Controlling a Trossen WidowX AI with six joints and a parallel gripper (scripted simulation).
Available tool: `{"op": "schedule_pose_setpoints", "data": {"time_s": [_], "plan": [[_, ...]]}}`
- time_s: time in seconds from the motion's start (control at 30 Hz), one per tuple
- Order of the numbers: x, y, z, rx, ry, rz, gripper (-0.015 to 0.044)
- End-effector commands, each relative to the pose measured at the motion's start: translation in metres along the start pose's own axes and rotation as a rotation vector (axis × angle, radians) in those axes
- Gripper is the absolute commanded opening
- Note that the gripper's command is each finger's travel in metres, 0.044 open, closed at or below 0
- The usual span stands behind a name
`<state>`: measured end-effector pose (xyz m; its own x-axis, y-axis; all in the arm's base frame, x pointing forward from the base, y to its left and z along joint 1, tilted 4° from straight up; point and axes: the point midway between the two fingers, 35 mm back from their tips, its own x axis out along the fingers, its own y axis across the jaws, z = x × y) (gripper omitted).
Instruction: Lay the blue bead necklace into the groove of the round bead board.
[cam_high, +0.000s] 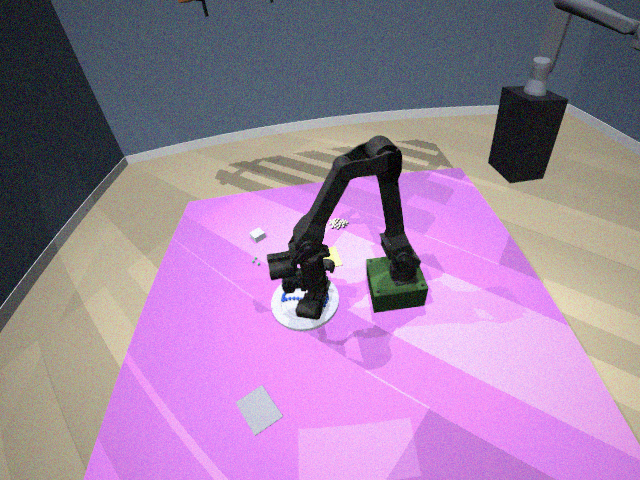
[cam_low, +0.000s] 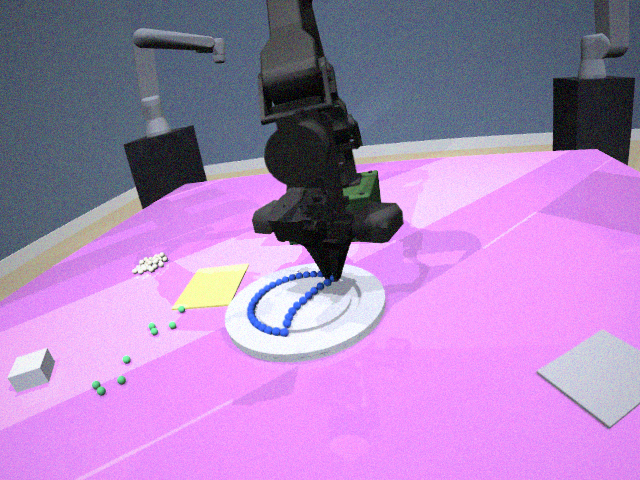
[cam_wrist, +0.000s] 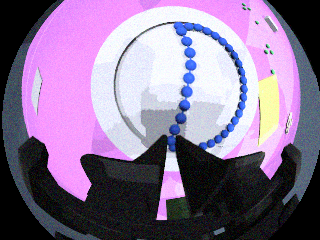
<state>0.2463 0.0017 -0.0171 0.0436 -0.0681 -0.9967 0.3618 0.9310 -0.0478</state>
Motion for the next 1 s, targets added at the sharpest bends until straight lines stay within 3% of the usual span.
{"op": "schedule_pose_setpoints", "data": {"time_s": [0.0,0.97], "plan": [[-0.0004,0.0001,0.0004,0.000,-0.001,0.001,0.0000],[-0.0056,-0.0006,-0.0009,-0.005,0.004,-0.003,0.0000]]}}
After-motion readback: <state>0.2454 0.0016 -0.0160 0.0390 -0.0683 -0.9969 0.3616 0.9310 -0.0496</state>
